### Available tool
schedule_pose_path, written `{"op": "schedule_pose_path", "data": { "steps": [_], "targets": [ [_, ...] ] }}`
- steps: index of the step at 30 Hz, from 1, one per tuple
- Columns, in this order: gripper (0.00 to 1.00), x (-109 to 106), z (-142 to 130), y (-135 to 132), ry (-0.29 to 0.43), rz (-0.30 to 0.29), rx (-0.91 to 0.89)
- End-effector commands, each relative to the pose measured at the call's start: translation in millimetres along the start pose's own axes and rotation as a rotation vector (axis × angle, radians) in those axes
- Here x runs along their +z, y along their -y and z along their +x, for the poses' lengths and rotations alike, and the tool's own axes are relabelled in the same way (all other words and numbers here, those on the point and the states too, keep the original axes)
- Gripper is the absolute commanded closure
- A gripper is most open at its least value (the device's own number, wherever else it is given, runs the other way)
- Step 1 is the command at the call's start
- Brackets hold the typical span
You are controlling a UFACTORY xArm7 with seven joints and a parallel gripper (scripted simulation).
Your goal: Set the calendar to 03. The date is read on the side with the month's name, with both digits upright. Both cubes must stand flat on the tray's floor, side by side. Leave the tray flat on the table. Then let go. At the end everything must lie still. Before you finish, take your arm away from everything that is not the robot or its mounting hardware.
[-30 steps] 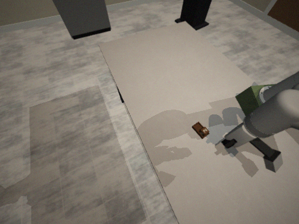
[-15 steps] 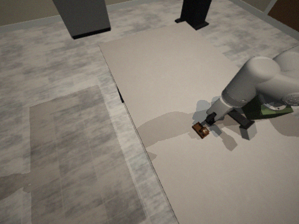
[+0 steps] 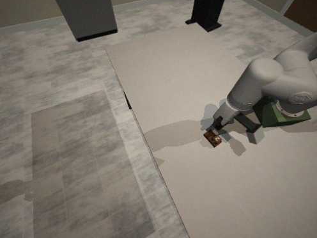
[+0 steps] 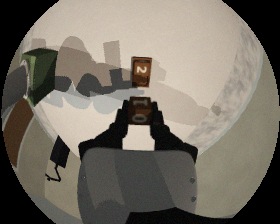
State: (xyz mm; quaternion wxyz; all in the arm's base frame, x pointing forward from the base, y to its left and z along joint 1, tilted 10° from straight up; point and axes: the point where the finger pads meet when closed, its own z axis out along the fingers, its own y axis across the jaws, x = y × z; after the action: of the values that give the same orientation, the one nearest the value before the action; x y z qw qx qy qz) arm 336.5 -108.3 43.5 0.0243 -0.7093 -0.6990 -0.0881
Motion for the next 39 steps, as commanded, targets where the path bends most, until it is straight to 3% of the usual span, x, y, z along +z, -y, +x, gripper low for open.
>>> {"op": "schedule_pose_path", "data": {
  "steps": [1, 13, 26, 39],
  "targets": [
    [0.73, 2, -1, -1, 0.000, 0.005, 0.002],
    [0.73, 21, -2, -1, 0.000, 0.005, 0.002],
    [0.73, 62, -2, -2, 0.000, 0.005, 0.002],
    [0.73, 68, -2, -2, 0.000, 0.005, 0.002]
  ]
}}
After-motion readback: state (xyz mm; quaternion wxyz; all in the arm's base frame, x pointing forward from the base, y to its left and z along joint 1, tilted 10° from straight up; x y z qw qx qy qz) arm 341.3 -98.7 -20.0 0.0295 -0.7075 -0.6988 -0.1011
